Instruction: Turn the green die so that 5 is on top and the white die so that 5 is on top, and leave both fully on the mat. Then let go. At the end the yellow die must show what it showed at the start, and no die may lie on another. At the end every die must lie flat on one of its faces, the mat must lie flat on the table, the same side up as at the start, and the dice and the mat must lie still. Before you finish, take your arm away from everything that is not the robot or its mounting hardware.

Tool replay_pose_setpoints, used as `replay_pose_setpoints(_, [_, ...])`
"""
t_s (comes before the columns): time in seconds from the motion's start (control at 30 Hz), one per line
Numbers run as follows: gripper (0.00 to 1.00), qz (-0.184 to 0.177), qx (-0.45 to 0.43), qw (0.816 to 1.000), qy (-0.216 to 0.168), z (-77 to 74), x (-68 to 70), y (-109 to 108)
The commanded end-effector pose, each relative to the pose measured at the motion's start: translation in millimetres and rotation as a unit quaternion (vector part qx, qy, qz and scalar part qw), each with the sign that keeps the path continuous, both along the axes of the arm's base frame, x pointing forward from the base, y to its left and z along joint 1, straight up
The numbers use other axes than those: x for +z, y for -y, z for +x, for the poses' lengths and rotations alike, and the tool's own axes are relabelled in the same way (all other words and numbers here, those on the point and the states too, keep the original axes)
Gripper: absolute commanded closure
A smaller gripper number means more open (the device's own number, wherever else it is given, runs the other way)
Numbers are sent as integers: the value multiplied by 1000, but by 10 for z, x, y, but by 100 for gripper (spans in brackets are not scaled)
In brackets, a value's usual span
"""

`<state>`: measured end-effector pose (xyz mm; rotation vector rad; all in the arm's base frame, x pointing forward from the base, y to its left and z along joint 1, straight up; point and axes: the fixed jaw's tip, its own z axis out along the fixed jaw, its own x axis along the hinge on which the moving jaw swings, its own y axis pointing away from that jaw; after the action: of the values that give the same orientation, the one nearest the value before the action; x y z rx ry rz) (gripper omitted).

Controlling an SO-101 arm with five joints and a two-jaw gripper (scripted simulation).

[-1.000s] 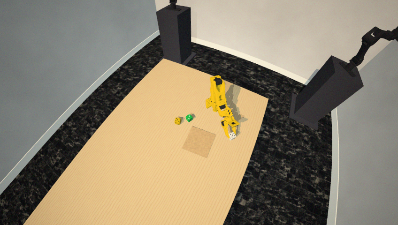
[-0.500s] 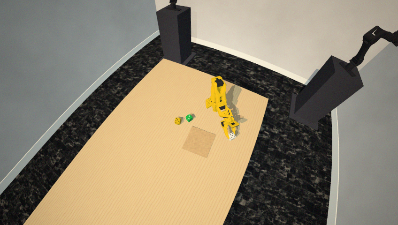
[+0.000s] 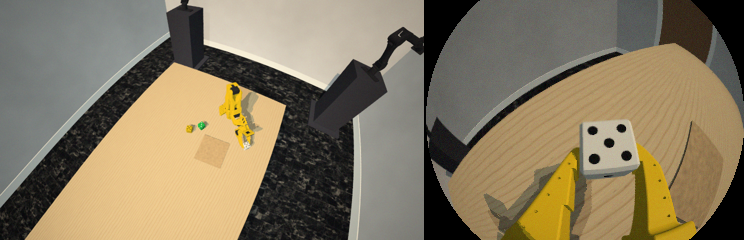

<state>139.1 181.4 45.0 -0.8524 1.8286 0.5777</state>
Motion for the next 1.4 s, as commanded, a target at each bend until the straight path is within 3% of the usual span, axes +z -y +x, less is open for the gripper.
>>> replay_pose_setpoints(0.0, [100, 12, -2, 1000, 15, 36, 56, -19])
replay_pose_setpoints(1.37, [100, 12, -2, 1000, 15, 36, -111, -19])
